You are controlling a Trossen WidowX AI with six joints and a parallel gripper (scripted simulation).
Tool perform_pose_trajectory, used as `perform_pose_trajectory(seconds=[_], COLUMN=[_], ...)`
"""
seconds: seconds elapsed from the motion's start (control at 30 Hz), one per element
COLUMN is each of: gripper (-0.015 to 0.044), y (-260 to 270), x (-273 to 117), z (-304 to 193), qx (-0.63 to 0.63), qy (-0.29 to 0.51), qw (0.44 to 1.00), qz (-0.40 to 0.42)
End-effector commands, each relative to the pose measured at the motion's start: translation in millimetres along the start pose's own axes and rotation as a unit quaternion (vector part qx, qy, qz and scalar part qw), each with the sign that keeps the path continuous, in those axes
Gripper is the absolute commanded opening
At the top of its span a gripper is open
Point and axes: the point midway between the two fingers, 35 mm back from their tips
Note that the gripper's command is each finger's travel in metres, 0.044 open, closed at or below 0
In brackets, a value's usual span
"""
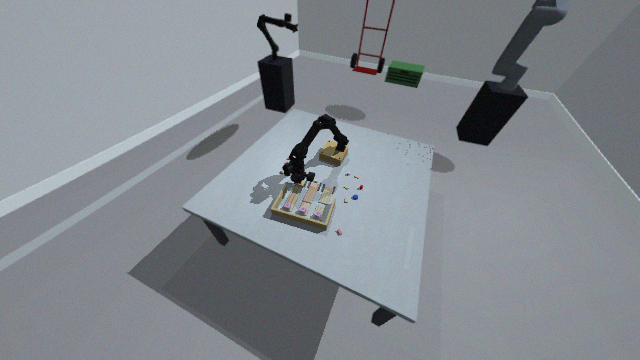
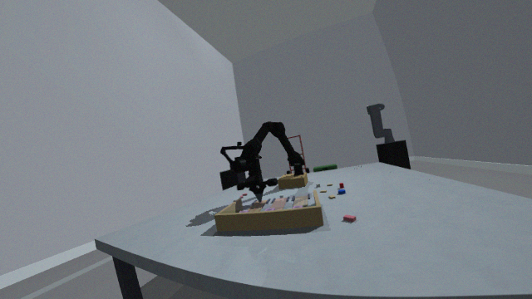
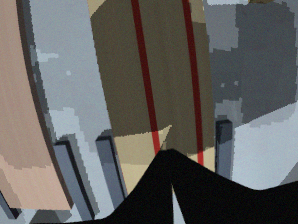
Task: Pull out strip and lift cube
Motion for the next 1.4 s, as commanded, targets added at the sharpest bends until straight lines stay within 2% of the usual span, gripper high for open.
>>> perform_pose_trajectory(seconds=[0.0, 1.37], gripper=[0.0, 0.0], y=[-0.6, -0.7], x=[0.9, 4.9], z=[-0.2, 0.6], qx=[0.001, 0.001], qy=[0.0, 0.0], qw=[1.0, 1.0], qz=[-0.002, -0.002])
Point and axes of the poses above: the point midway between the two fingers, 35 mm back from their tips, its own x axis out along the fingers, its own y axis across the jaws, z = x × y, and after that the axes turned 15 degrees about x, right-handed
